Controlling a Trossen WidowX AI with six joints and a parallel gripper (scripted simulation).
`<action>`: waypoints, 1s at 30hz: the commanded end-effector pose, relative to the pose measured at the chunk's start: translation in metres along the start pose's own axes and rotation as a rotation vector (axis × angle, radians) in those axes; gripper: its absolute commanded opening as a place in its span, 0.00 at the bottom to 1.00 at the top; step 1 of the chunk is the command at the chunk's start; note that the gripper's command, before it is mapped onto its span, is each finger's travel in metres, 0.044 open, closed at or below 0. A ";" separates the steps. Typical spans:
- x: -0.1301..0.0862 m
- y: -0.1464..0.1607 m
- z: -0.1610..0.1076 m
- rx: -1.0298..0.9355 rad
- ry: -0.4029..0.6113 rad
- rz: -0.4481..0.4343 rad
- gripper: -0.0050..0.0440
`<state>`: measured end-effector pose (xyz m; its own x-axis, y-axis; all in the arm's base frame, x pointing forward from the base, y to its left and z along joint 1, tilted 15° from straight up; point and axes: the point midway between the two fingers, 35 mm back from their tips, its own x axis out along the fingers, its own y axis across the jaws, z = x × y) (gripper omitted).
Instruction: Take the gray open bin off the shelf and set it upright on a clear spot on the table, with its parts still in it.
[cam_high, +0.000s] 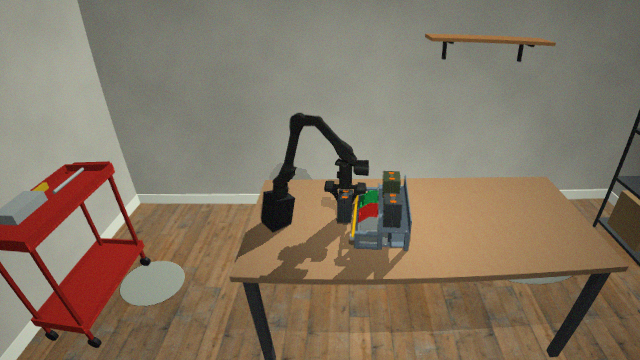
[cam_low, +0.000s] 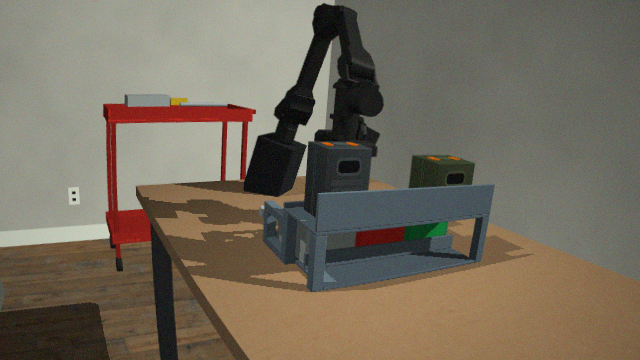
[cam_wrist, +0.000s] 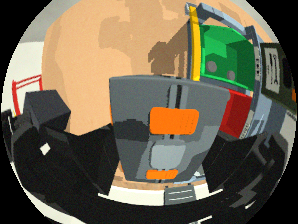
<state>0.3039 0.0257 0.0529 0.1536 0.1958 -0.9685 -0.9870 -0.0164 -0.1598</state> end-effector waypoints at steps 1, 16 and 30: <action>-0.012 -0.008 0.001 -0.007 0.003 -0.050 0.10; -0.010 -0.007 0.001 -0.007 0.003 -0.042 0.10; -0.014 -0.009 0.002 -0.008 0.003 -0.056 0.10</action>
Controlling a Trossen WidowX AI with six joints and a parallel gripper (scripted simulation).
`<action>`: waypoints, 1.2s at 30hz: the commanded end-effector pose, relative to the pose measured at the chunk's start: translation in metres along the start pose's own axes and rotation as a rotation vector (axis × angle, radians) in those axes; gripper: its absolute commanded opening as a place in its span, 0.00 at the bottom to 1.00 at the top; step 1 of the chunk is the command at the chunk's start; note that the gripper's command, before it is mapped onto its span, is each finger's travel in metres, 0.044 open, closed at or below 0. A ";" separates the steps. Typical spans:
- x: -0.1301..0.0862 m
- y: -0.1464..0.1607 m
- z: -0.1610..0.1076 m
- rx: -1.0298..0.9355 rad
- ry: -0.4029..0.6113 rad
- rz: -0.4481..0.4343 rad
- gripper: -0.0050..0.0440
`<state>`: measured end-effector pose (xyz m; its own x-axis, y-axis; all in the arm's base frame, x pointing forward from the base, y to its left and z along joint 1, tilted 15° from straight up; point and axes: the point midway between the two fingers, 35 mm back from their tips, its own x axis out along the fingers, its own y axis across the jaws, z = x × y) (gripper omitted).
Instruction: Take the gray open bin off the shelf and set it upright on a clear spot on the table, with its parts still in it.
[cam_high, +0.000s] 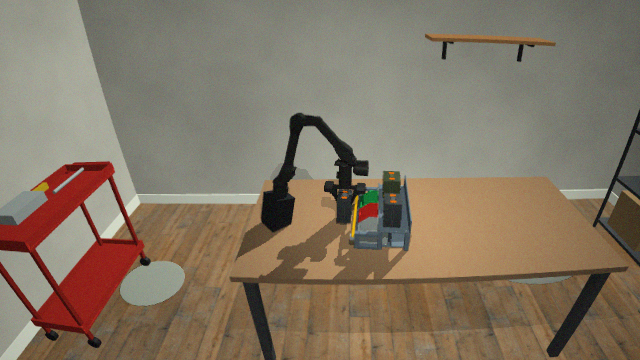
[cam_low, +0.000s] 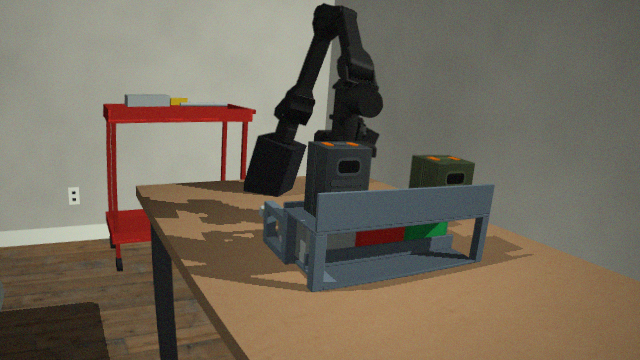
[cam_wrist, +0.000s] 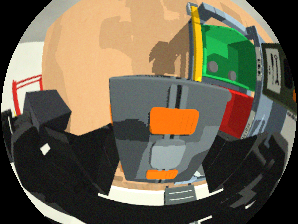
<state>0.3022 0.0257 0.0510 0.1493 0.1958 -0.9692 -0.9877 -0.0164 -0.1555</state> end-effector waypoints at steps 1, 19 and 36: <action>-0.016 -0.011 0.002 -0.009 0.003 -0.061 0.10; 0.003 0.013 0.048 -0.010 0.006 -0.024 0.10; 0.003 0.028 0.094 -0.009 0.009 -0.024 0.10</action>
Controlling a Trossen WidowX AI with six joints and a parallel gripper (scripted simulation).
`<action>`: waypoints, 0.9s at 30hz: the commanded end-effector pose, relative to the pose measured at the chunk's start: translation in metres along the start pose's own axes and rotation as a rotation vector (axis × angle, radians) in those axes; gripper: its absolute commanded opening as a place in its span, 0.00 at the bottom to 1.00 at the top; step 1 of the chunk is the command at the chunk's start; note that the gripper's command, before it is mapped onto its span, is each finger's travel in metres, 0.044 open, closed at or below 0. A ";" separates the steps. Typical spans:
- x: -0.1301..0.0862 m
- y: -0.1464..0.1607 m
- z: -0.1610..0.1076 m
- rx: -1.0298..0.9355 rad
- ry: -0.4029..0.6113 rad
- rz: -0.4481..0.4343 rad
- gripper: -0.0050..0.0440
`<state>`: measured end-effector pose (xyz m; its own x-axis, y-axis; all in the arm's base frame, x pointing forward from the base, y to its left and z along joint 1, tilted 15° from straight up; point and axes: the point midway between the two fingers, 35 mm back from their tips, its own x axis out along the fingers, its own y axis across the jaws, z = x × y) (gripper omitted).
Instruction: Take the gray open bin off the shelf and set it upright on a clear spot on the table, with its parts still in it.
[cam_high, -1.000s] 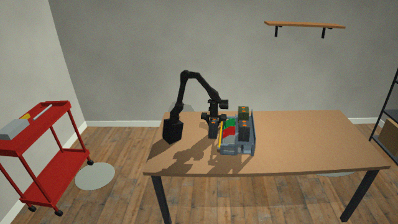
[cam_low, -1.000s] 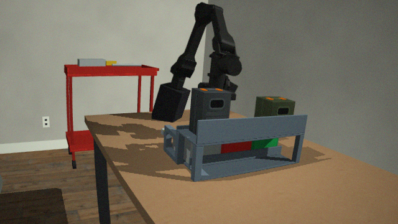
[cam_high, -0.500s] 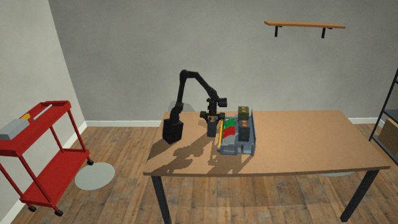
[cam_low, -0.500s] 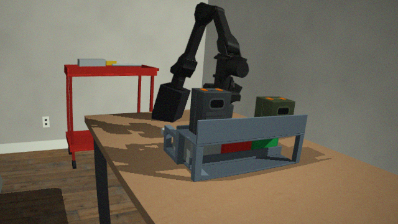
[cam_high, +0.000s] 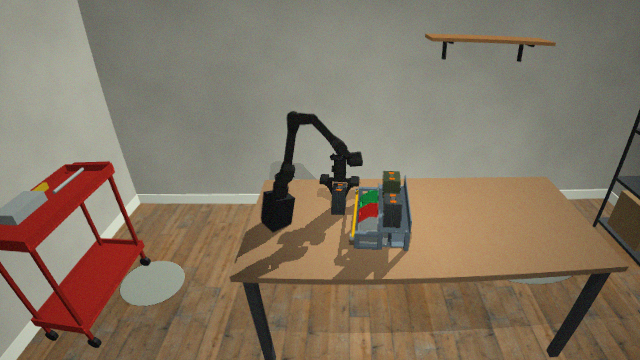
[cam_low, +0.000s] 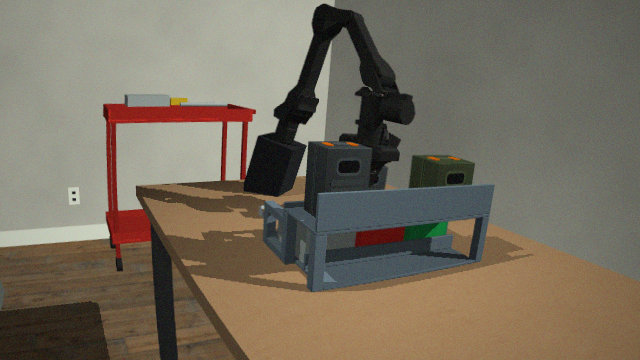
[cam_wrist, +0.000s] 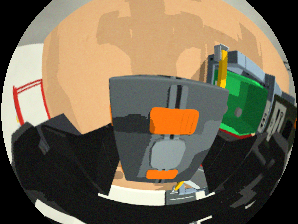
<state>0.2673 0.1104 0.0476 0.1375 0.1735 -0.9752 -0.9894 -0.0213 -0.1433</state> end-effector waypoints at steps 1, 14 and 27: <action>-0.016 -0.006 0.018 -0.005 -0.018 -0.045 0.10; -0.029 -0.008 0.041 -0.003 -0.030 -0.069 0.10; -0.032 -0.012 0.035 -0.002 -0.034 -0.069 0.10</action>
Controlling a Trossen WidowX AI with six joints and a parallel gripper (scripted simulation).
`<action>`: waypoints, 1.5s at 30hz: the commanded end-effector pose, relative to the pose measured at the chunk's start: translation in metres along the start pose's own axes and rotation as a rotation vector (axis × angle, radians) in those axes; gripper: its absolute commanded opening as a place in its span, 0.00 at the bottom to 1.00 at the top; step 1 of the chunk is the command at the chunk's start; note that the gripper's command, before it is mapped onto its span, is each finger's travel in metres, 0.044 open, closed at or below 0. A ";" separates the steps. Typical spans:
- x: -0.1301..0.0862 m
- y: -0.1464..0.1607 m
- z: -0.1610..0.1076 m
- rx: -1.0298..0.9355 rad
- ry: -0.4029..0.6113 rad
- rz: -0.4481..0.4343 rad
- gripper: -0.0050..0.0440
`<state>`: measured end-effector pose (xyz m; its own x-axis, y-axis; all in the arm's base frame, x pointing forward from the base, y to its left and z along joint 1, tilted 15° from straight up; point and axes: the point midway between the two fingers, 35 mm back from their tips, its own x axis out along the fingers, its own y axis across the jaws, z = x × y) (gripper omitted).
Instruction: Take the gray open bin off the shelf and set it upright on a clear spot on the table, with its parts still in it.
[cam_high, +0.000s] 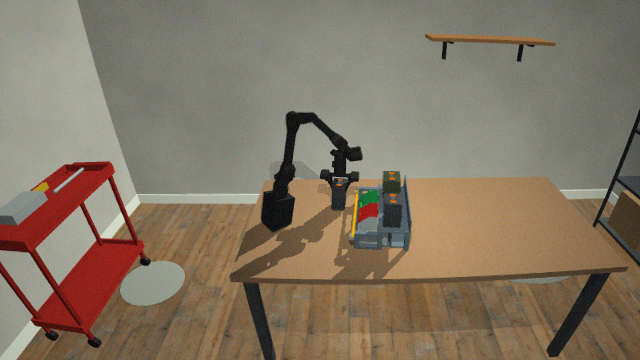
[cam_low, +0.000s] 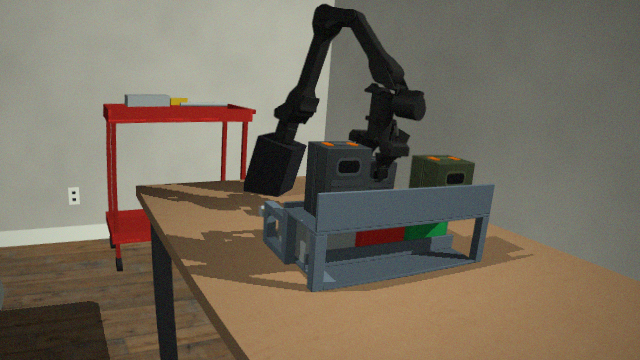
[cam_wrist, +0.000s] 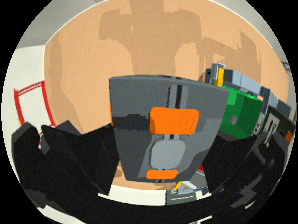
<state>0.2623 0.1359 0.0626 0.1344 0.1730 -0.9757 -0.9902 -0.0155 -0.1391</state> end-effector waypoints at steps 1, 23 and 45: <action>-0.021 -0.015 0.007 -0.009 -0.034 -0.072 0.10; -0.022 -0.017 0.003 -0.009 -0.034 -0.072 0.10; -0.023 -0.018 -0.001 -0.009 -0.033 -0.073 0.10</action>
<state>0.2677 0.1296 0.0657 0.1399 0.1782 -0.9740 -0.9894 -0.0146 -0.1448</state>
